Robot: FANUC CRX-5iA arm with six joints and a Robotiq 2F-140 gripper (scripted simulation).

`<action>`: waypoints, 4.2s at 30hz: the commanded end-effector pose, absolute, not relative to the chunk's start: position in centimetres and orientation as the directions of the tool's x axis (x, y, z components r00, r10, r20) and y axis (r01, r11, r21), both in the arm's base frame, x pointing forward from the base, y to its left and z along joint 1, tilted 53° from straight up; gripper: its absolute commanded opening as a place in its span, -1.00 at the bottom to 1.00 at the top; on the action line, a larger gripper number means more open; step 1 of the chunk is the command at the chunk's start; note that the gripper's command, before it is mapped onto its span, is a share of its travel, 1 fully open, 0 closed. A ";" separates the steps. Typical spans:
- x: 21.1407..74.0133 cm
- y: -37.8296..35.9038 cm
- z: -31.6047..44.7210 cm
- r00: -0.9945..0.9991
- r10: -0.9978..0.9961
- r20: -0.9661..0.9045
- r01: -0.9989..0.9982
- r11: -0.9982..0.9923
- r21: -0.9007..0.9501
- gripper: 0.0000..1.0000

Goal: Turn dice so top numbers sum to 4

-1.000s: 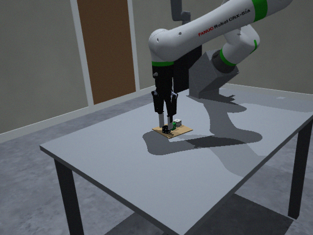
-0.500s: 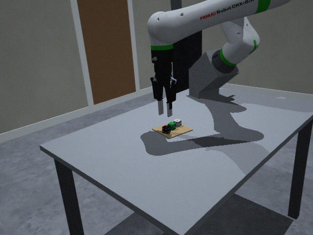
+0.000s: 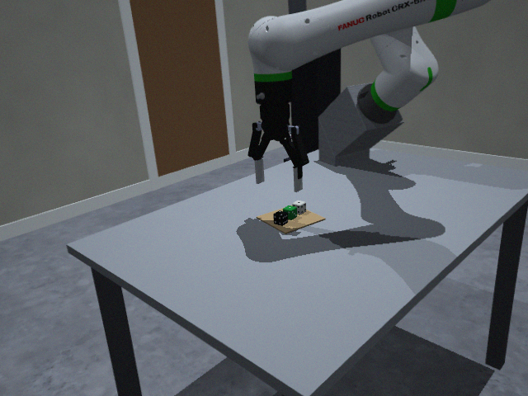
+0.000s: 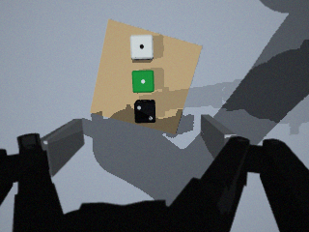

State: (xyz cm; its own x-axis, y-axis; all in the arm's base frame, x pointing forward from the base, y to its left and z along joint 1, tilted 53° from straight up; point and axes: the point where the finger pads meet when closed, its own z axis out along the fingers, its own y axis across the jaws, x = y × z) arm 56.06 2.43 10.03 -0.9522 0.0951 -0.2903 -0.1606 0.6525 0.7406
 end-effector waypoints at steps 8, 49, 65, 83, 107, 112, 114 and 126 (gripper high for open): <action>56.1 2.4 10.0 -0.952 0.095 -0.290 -0.160 0.653 0.740 1.00; 54.2 -2.9 14.3 -0.952 0.095 -0.290 -0.160 0.653 0.740 1.00; 54.2 -2.9 14.3 -0.952 0.095 -0.290 -0.160 0.653 0.740 1.00; 54.2 -2.9 14.3 -0.952 0.095 -0.290 -0.160 0.653 0.740 1.00; 54.2 -2.9 14.3 -0.952 0.095 -0.290 -0.160 0.653 0.740 1.00; 54.2 -2.9 14.3 -0.952 0.095 -0.290 -0.160 0.653 0.740 1.00; 54.2 -2.9 14.3 -0.952 0.095 -0.290 -0.160 0.653 0.740 1.00; 54.2 -2.9 14.3 -0.952 0.095 -0.290 -0.160 0.653 0.740 1.00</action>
State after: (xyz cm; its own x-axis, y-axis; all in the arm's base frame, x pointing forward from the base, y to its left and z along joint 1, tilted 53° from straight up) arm 54.22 -2.90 14.32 -0.9522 0.0951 -0.2903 -0.1605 0.6525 0.7405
